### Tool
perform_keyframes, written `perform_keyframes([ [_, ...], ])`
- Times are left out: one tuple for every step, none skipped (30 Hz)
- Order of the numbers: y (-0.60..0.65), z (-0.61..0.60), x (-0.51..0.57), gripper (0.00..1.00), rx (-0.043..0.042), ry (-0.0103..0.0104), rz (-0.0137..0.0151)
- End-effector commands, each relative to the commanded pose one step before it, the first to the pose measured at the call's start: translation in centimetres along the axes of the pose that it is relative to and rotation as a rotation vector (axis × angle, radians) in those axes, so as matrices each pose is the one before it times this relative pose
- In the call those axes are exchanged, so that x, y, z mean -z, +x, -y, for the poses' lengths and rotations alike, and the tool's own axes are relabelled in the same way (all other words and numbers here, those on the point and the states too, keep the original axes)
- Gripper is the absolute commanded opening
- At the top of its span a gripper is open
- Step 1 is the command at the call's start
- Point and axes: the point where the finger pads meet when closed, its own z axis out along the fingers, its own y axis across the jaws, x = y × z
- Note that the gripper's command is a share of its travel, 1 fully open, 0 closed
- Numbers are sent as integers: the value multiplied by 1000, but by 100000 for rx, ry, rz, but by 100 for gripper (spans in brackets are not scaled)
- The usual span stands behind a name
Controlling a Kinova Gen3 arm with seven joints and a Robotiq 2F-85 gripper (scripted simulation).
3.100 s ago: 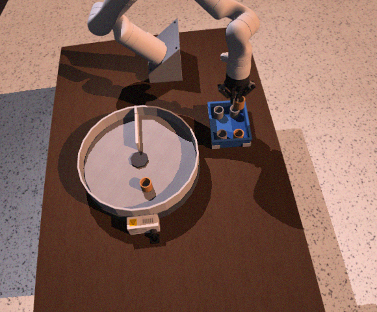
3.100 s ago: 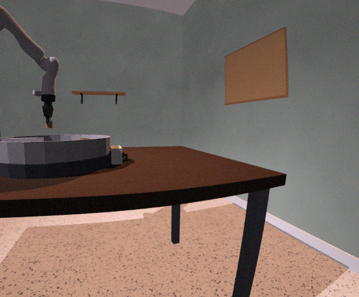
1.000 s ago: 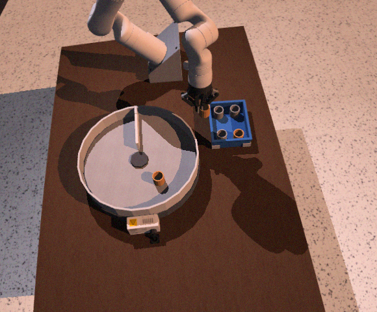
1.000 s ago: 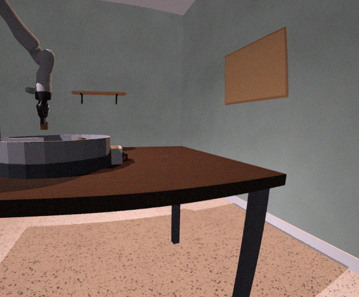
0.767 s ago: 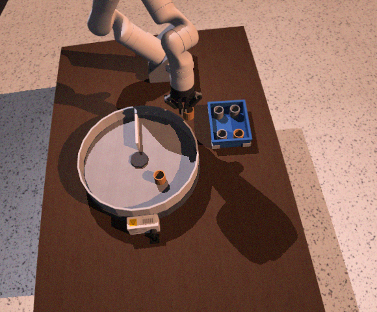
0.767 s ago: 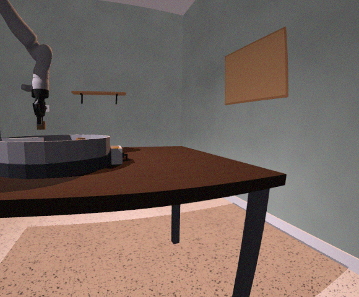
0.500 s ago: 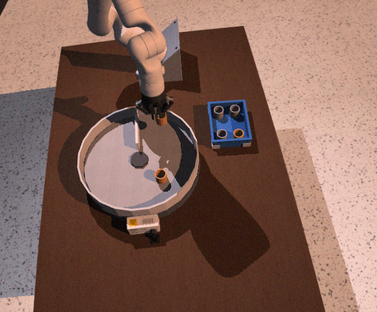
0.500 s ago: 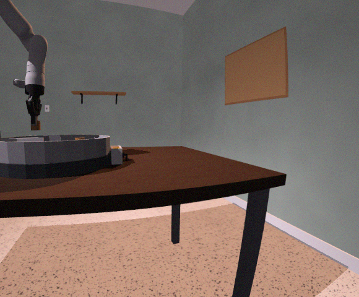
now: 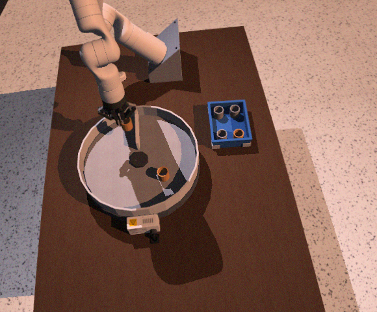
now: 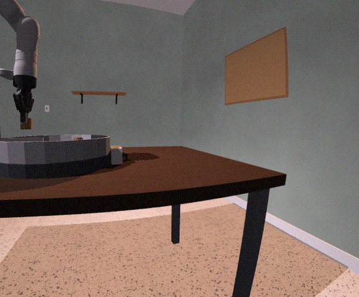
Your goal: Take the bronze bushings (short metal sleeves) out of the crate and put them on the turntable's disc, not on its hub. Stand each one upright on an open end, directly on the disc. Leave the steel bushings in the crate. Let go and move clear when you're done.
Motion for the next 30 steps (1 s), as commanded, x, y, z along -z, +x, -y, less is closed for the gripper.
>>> perform_keyframes([
  [-182,1500,158,0,-1876,-2005,92],
  [-36,400,1,0,0,0,0],
  [-31,349,0,0,0,0,0],
  [-26,299,0,0,0,0,-1],
  [-23,251,1,0,0,0,1],
  [-18,207,0,0,0,0,-1],
  [-15,165,0,0,0,0,0],
  [0,0,0,0,0,0,0],
  [0,0,0,0,0,0,0],
  [-12,128,0,0,0,0,0],
  [-8,94,0,0,0,0,0],
  [-6,65,0,0,0,0,0],
  [-3,41,0,0,0,0,0],
  [-2,21,0,0,0,0,0],
  [-1,8,0,0,0,0,0],
  [0,1,0,0,0,0,0],
  [0,0,0,0,0,0,0],
  [0,0,0,0,0,0,0],
  [0,0,0,0,0,0,0],
  [0,0,0,0,0,0,0],
  [0,0,0,0,0,0,0],
  [0,0,0,0,0,0,0],
  [0,0,0,0,0,0,0],
  [0,0,0,0,0,0,0],
  [0,0,0,0,0,0,0],
  [0,0,0,0,0,0,0],
  [0,0,0,0,0,0,0],
  [0,0,0,0,0,0,0],
  [0,0,0,0,0,0,0],
  [0,0,0,0,0,0,0],
])
